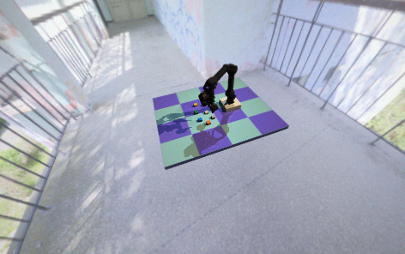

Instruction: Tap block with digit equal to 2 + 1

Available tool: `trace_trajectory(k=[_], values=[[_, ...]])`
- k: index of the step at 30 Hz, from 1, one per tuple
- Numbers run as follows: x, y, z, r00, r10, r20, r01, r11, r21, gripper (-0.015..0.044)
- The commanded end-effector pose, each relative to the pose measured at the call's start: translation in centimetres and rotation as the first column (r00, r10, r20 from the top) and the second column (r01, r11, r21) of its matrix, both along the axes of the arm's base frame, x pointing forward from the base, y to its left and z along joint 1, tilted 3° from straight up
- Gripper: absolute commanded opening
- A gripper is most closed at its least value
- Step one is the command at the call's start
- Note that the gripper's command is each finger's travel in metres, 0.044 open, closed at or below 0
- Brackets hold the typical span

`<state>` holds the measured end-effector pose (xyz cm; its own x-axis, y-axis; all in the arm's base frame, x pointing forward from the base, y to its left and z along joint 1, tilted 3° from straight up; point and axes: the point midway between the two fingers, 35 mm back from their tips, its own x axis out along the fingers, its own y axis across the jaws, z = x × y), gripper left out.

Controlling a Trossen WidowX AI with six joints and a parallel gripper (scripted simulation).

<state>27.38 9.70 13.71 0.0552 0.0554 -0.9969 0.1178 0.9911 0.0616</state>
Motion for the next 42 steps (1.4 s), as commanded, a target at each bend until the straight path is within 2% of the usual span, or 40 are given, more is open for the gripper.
trace_trajectory(k=[1,22,24,29,42], values=[[2.9,1.9,0.1,1.0,-0.002,0.002,0.002,1.0,-0.004,0.04],[3.5,2.3,0.1,1.0,-0.002,0.002,0.002,1.0,-0.003,0.04],[4.1,1.4,0.1,1.0,-0.002,0.003,0.002,1.0,-0.004,0.04],[7.6,-5.0,0.0,1.0,-0.002,0.006,0.002,1.0,-0.011,0.04],[7.7,-5.2,0.0,1.0,-0.002,0.006,0.002,1.0,-0.011,0.04]])
